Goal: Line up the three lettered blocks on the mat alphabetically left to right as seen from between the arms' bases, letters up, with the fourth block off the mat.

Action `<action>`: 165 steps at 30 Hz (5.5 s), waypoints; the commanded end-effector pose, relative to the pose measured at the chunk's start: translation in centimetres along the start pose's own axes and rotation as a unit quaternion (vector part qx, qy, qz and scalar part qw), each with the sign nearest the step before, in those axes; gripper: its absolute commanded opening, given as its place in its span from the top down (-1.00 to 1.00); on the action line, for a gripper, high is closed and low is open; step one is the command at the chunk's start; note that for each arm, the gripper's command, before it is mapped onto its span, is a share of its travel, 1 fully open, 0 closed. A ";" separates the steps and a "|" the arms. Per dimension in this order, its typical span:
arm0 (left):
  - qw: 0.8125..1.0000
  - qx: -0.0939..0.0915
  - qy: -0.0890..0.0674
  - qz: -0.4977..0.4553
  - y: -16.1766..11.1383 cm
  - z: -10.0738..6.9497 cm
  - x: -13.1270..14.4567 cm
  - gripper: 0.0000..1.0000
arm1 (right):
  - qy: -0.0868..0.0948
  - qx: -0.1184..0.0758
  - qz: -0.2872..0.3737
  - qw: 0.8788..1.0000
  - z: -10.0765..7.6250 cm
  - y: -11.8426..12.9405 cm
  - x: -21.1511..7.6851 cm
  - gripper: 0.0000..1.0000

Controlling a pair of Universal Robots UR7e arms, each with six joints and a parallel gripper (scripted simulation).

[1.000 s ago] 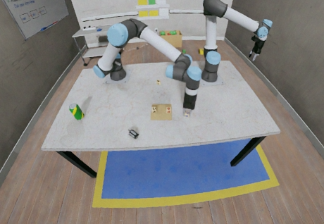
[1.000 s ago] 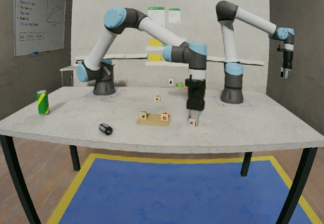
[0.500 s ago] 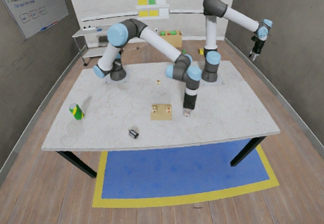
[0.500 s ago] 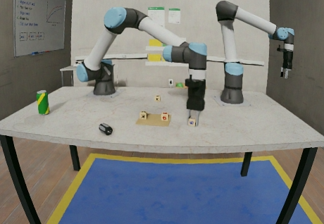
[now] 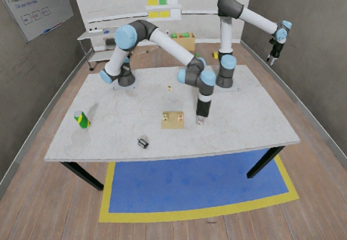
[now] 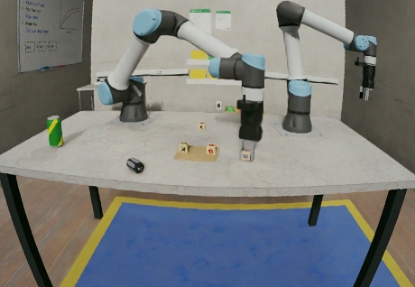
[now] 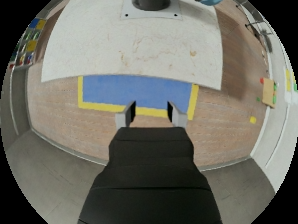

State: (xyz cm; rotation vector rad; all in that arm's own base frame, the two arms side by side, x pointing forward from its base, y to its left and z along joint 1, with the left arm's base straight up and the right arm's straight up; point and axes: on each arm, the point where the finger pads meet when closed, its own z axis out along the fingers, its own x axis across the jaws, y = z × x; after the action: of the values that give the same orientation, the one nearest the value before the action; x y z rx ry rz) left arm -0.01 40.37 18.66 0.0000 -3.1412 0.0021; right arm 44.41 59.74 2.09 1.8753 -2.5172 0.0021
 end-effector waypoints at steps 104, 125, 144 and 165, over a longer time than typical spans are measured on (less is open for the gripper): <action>1.000 -0.001 0.000 0.000 0.0 0.0 0.0 -1.00 | -0.001 0.001 -0.776 0.630 -10.3 -2.3 15.9 -0.14; 1.000 -0.001 0.000 0.000 0.0 0.0 0.0 -1.00 | -0.001 0.001 -0.810 0.587 -10.2 -2.2 17.2 -0.14; 1.000 -0.001 0.000 0.000 0.0 0.0 0.0 -1.00 | -0.001 0.001 -0.810 0.587 -8.9 -2.2 17.2 -0.14; 1.000 -0.001 0.000 0.000 0.0 0.0 0.0 -1.00 | -0.001 0.001 -0.810 0.587 -1.1 -2.2 17.2 -0.14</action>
State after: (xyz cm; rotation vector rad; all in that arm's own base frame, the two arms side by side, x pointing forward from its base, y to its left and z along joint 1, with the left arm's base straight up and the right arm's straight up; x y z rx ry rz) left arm -0.01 40.37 18.66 0.0000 -3.1412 0.0021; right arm 41.58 42.53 4.18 3.1388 0.0415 -0.0028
